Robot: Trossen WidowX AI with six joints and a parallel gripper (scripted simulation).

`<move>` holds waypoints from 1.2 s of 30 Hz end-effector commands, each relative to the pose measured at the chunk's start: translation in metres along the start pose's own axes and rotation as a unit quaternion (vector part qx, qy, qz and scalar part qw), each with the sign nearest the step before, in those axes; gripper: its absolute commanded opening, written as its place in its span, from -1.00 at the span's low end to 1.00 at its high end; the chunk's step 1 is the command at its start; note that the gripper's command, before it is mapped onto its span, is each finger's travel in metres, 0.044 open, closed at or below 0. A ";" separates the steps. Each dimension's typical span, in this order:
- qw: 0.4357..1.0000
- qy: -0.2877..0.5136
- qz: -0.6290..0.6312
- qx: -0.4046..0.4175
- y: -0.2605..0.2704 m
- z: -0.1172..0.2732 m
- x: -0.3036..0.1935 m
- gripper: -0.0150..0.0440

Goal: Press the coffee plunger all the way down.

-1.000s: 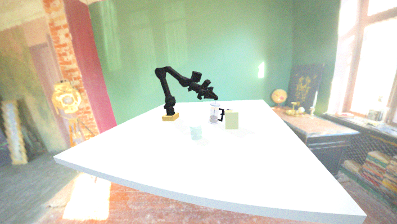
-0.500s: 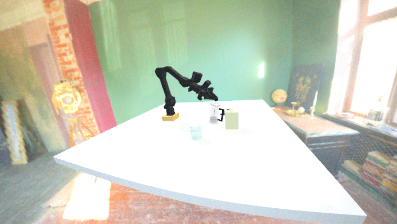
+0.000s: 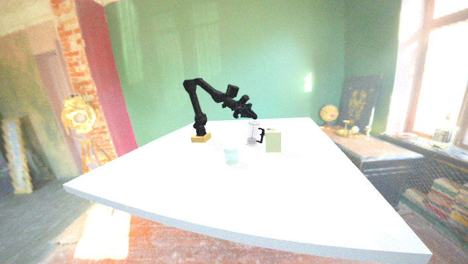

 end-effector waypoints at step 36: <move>1.000 0.003 0.000 0.001 0.000 -0.002 0.001 0.80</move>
Point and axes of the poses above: the point midway between the two fingers, 35 mm back from their tips, its own z axis back along the fingers, its own y axis across the jaws, x = y × z, the point moved 10 cm from there along z, back along the fingers, and after that the axes turned 13 degrees about z, right-handed, at the moved point
